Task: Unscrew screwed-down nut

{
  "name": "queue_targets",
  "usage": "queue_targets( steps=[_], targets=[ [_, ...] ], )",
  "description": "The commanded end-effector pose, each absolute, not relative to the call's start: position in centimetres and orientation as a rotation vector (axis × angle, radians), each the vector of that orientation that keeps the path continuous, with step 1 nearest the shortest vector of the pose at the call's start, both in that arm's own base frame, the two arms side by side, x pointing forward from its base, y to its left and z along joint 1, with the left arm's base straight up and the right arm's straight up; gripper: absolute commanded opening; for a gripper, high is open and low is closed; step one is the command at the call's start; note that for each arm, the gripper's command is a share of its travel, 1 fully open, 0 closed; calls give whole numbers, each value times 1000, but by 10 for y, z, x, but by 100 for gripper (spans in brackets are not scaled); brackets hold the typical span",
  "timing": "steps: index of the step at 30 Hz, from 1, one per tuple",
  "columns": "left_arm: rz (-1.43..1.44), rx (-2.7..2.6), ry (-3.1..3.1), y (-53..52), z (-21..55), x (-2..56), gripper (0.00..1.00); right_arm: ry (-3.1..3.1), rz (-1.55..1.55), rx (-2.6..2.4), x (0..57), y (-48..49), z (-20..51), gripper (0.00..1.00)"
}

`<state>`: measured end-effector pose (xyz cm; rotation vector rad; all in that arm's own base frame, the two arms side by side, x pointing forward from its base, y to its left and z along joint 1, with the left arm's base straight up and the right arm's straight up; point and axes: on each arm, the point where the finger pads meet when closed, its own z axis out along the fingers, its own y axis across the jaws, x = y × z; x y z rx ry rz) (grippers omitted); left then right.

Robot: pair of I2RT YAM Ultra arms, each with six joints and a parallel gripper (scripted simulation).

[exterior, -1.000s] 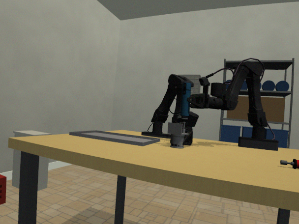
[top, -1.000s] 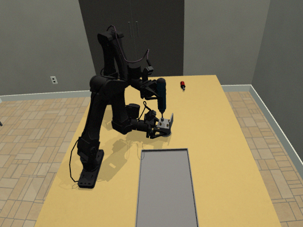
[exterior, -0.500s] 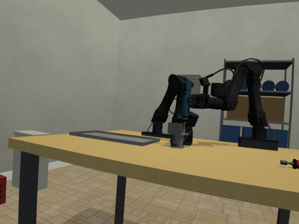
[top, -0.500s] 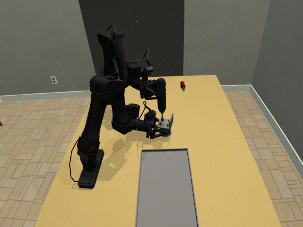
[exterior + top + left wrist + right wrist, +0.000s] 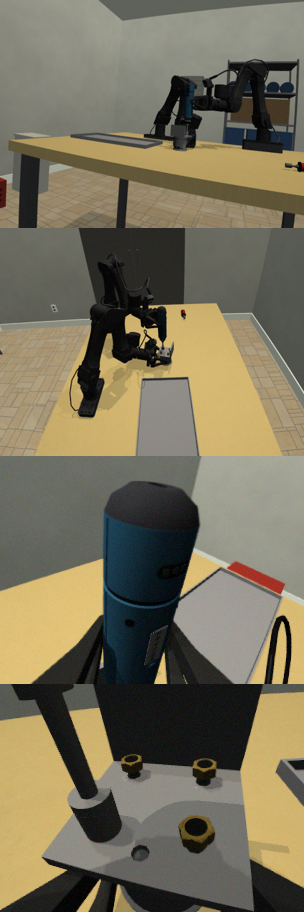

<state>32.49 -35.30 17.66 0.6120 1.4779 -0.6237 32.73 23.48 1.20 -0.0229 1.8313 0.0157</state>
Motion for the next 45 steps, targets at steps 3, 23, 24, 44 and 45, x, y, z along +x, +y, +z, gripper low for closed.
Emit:
queue_targets(
  steps=[3, 23, 24, 44, 45],
  targets=[
    [-659, 571, 1385, -354, 206, 322, 42, 1842, 17, -27, 330, 237, 9, 59],
    [-657, 574, 1391, -353, 203, 321, 42, 1842, 17, -27, 330, 237, 9, 59],
    [-657, 574, 1391, -353, 203, 321, 42, 1842, 17, -27, 330, 237, 9, 59],
    [-647, 588, 1413, -354, 188, 321, 42, 1842, 17, -27, 330, 237, 9, 59],
    [-648, 587, 1408, -353, 190, 320, 42, 1842, 17, -27, 330, 237, 9, 59]
  ],
)
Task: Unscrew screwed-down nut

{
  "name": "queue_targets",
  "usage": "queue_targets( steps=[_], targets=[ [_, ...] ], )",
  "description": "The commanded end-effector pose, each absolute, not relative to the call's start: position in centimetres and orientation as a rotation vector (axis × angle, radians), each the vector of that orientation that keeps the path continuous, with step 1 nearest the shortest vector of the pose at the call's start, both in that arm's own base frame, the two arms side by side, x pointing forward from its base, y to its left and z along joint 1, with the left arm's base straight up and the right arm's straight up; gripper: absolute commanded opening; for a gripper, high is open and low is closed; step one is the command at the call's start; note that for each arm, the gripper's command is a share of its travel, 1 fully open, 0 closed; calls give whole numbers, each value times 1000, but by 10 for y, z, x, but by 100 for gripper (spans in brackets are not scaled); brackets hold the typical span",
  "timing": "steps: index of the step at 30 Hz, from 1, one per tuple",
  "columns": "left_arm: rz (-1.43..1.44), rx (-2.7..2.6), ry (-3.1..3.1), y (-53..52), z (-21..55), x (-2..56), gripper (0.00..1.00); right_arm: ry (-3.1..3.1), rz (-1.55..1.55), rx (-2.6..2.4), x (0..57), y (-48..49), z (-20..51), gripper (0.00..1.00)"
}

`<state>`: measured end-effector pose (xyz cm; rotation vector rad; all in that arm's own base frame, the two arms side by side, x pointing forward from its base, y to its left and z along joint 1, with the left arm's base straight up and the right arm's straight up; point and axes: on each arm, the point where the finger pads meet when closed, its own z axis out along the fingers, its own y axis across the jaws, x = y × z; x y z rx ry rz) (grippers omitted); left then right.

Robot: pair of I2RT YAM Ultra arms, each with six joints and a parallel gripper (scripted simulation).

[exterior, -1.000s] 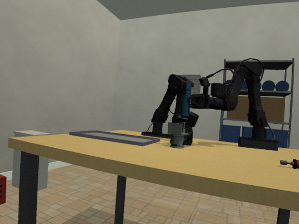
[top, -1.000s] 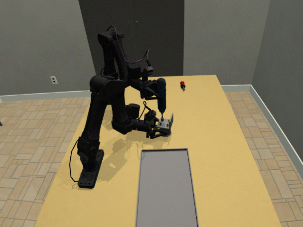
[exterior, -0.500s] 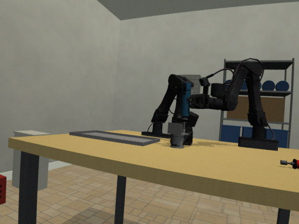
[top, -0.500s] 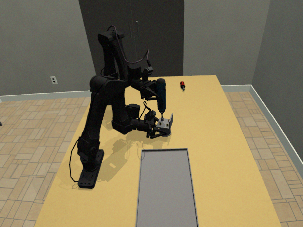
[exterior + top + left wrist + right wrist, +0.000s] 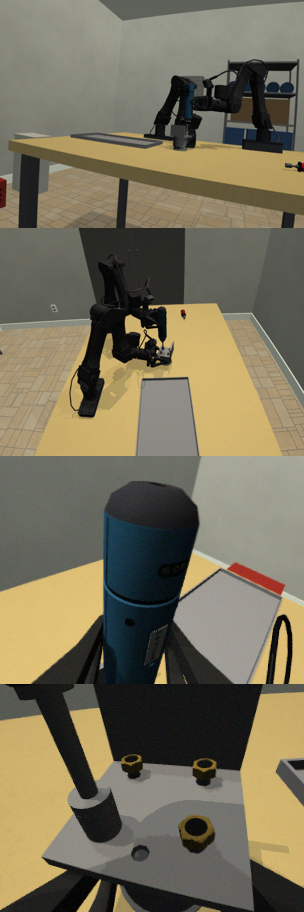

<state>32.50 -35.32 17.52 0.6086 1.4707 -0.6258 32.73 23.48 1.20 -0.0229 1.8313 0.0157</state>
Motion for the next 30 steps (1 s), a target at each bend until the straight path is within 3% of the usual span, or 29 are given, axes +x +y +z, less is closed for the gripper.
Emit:
queue_targets(
  steps=[1, 30],
  targets=[
    [-647, 587, 1406, -352, 191, 318, 42, 1842, 17, -27, 330, 237, 9, 59],
    [-656, 577, 1386, -353, 190, 319, 42, 1842, 17, -27, 330, 237, 9, 59]
  ],
)
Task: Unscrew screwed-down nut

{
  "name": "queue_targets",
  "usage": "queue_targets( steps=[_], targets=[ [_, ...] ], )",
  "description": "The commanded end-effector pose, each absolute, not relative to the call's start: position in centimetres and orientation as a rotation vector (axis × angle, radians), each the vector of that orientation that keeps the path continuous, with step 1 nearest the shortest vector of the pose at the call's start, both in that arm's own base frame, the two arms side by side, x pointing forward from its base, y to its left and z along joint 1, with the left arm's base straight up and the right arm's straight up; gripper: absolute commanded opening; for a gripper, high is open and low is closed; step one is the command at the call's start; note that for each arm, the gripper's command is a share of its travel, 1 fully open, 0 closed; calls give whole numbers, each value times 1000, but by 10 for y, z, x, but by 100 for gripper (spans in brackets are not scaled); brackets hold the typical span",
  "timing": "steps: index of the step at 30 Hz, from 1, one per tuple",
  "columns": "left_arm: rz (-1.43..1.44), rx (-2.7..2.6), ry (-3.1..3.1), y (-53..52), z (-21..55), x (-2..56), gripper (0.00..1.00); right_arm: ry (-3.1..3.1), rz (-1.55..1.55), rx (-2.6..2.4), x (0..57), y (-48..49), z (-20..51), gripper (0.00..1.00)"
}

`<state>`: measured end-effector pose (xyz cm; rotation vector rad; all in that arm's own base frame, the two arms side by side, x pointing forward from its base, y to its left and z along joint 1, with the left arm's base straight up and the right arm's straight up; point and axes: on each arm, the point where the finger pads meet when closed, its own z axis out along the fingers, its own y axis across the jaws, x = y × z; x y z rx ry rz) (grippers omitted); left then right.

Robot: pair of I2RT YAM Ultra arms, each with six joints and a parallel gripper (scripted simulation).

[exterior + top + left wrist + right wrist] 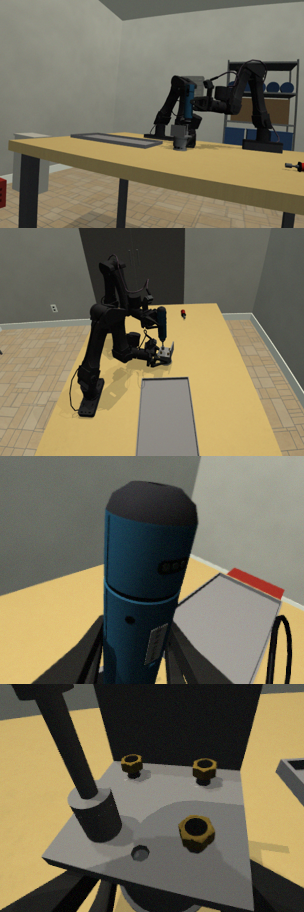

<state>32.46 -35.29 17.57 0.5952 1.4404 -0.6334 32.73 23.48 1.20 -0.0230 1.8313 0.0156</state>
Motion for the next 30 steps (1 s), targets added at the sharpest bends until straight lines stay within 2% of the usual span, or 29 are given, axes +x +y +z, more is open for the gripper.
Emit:
queue_targets(
  steps=[1, 30],
  targets=[
    [-652, 583, 1398, -353, 183, 319, 42, 1842, 17, -27, 330, 237, 9, 59],
    [-665, 559, 1342, -356, 191, 321, 42, 1842, 17, -27, 330, 237, 9, 59]
  ],
)
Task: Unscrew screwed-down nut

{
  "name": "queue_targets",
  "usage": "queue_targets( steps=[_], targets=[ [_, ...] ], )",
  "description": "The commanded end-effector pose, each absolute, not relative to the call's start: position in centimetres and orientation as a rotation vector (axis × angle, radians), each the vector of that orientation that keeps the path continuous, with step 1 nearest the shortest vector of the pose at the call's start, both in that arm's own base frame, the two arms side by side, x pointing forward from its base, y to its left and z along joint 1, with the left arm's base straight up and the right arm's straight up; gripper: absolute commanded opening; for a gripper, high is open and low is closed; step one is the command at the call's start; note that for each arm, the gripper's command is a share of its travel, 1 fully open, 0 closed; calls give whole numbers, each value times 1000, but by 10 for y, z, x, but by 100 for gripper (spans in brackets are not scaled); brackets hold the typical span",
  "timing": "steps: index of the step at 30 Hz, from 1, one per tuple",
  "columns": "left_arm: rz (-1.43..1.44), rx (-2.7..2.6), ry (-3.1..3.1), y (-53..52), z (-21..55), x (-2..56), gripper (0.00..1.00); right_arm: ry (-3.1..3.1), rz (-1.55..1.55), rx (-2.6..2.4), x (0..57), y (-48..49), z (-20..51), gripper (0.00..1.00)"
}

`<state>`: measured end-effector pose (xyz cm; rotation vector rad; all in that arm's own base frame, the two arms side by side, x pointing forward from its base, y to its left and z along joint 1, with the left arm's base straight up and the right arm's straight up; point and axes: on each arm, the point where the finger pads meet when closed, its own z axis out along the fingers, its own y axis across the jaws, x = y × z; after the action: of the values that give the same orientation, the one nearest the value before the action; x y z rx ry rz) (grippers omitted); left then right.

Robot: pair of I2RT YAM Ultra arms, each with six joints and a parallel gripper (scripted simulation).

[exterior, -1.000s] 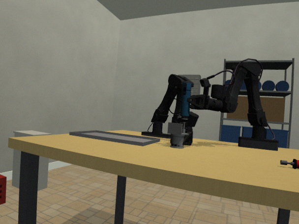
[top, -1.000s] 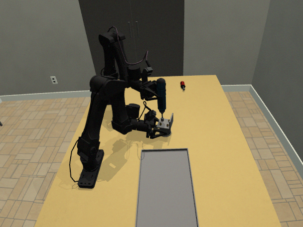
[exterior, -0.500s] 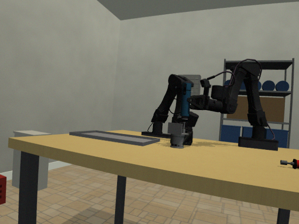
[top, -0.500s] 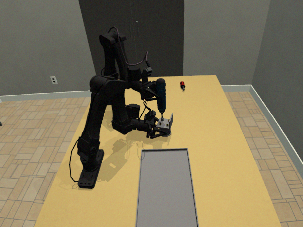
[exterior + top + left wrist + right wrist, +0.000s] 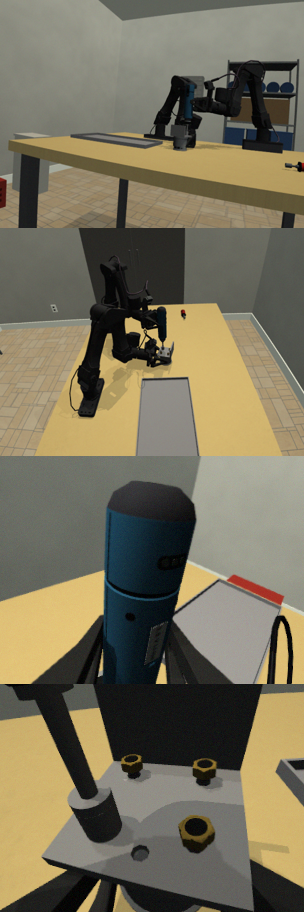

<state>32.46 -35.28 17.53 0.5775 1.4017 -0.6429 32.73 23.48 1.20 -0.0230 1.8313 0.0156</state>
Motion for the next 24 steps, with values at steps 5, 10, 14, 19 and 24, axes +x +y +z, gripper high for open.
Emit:
queue_targets(
  steps=[5, 10, 14, 19, 24],
  targets=[
    [-665, 558, 1341, -356, 191, 320, 42, 1842, 17, -27, 330, 237, 9, 59],
    [-666, 556, 1336, -356, 189, 320, 42, 1842, 17, -27, 330, 237, 9, 59],
    [-668, 551, 1323, -355, 192, 320, 42, 1842, 17, -27, 330, 237, 9, 59],
    [-673, 543, 1306, -354, 199, 319, 42, 1842, 17, -27, 330, 237, 9, 59],
    [-666, 554, 1328, -356, 185, 320, 42, 1842, 17, -27, 330, 237, 9, 59]
  ],
)
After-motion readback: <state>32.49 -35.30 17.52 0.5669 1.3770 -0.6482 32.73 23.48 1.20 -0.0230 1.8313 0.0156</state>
